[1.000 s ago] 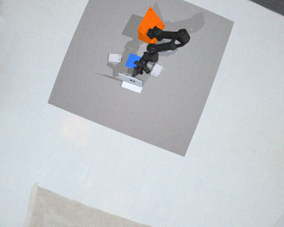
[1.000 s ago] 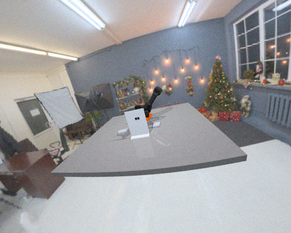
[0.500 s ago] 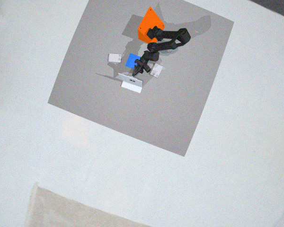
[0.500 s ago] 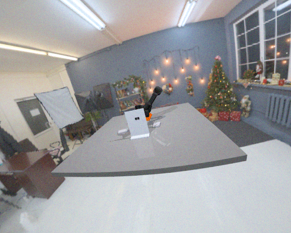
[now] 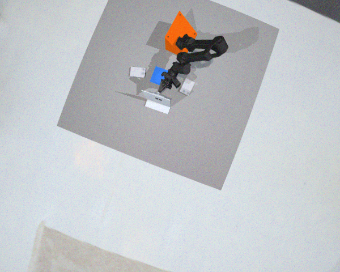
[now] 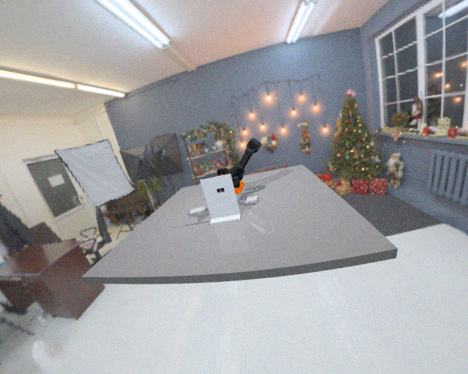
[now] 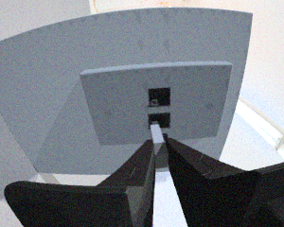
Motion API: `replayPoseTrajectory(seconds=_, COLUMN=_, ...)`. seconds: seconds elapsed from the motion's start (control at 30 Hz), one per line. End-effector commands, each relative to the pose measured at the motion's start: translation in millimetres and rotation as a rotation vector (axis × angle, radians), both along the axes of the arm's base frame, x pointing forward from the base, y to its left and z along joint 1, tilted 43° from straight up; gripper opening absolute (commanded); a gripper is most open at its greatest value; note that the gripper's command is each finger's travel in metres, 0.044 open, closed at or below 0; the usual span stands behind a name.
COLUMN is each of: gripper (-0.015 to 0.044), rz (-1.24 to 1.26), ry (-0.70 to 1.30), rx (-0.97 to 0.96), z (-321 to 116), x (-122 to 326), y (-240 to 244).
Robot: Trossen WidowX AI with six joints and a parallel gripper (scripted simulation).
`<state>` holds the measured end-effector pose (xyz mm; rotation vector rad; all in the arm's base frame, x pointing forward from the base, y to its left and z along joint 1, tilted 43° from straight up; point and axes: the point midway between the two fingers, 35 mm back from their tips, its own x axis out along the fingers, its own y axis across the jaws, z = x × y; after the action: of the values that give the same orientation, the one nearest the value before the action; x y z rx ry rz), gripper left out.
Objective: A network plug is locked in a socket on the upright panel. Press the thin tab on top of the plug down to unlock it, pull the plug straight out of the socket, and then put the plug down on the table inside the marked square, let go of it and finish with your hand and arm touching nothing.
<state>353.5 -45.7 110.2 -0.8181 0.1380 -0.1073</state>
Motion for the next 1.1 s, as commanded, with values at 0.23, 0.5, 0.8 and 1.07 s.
replayPoseTrajectory(seconds=0.23, gripper=0.0, rz=0.005, ry=-0.002, rx=-0.001, z=-0.9, x=-7.7, y=-0.5)
replayPoseTrajectory(seconds=0.5, gripper=0.0, rz=0.005, ry=-0.002, rx=-0.002, z=-2.0, x=-12.6, y=-1.4)
replayPoseTrajectory(seconds=0.8, gripper=0.0, rz=0.005, ry=-0.002, rx=-0.002, z=-3.3, x=-18.1, y=-2.3)
replayPoseTrajectory(seconds=1.07, gripper=0.0, rz=0.005, ry=-0.001, rx=-0.002, z=-4.3, x=-22.9, y=-3.1)
